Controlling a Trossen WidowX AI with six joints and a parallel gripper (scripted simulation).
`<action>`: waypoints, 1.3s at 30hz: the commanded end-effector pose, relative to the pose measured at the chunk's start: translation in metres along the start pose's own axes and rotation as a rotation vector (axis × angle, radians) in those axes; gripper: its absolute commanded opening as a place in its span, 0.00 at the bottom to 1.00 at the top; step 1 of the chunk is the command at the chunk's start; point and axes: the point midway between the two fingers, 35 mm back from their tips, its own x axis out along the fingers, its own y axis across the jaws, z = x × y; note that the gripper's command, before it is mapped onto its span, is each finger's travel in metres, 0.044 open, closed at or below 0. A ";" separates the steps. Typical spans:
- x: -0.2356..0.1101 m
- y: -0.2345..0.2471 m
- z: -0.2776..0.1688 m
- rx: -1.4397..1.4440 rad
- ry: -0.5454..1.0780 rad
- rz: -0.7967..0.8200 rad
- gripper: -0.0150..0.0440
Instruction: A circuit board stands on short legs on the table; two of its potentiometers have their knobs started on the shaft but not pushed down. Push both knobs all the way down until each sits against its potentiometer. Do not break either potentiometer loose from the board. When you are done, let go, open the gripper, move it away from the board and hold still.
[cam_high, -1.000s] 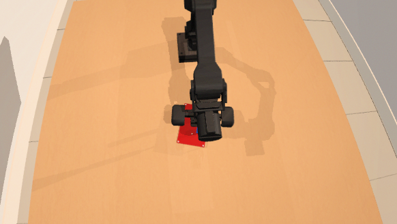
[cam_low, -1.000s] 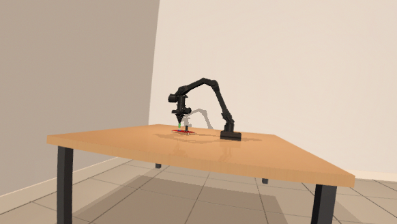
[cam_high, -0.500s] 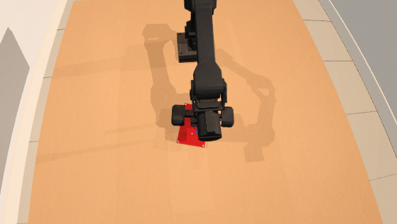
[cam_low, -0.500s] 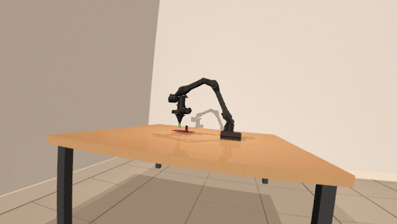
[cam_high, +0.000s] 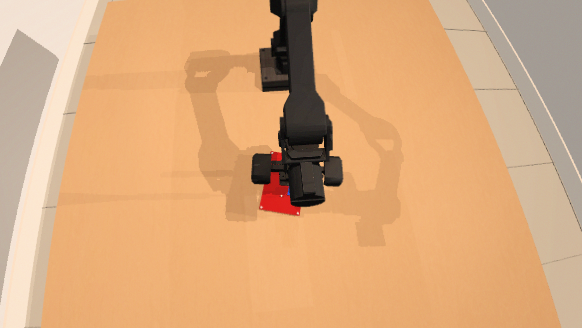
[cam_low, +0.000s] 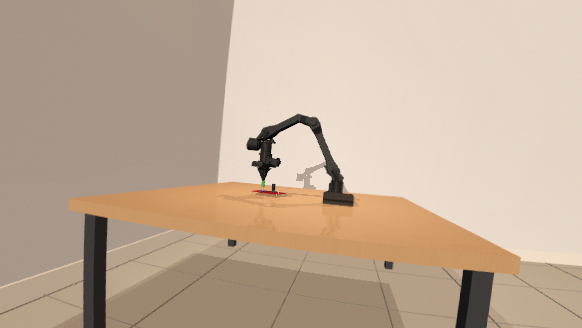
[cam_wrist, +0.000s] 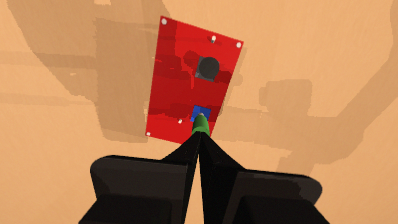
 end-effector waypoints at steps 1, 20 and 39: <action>0.007 0.000 0.000 -0.003 -0.005 -0.002 0.25; 0.012 0.000 0.000 -0.003 -0.005 -0.002 0.25; 0.017 0.000 0.000 -0.003 -0.005 -0.002 0.25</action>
